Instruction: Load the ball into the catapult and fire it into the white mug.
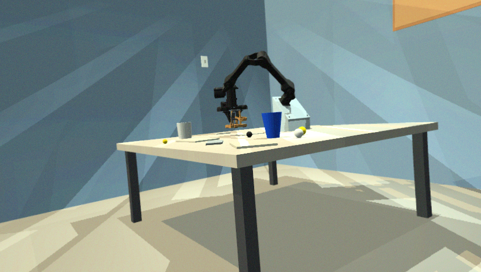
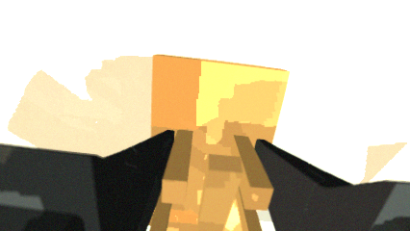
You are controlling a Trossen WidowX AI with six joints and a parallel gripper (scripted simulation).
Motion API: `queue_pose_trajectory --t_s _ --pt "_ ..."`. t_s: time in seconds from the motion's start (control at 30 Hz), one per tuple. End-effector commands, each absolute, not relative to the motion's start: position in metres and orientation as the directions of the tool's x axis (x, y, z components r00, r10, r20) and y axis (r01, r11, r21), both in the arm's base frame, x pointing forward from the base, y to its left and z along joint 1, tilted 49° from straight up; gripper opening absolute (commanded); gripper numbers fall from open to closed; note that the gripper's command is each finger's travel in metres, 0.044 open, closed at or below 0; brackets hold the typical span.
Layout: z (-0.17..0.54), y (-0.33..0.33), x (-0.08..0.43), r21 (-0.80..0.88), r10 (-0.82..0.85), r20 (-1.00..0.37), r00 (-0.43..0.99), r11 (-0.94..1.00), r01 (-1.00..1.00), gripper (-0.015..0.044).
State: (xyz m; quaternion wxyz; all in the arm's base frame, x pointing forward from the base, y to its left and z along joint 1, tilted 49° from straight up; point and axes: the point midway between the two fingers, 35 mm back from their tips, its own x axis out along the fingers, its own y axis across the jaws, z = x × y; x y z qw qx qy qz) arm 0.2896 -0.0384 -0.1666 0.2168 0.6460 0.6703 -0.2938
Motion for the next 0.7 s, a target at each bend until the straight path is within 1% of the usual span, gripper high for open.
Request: queue_pose_trajectory --t_s 0.0,0.2,0.67 --pt "-0.182 -0.059 0.286 -0.002 0.735 -0.675 -0.057 0.076 0.997 0.0000" --pt "-0.206 -0.077 0.278 0.131 0.739 -0.671 -0.058 0.195 0.972 0.0000" --pt "-0.211 -0.073 0.280 0.137 0.739 -0.671 -0.058 0.200 0.970 0.0000"
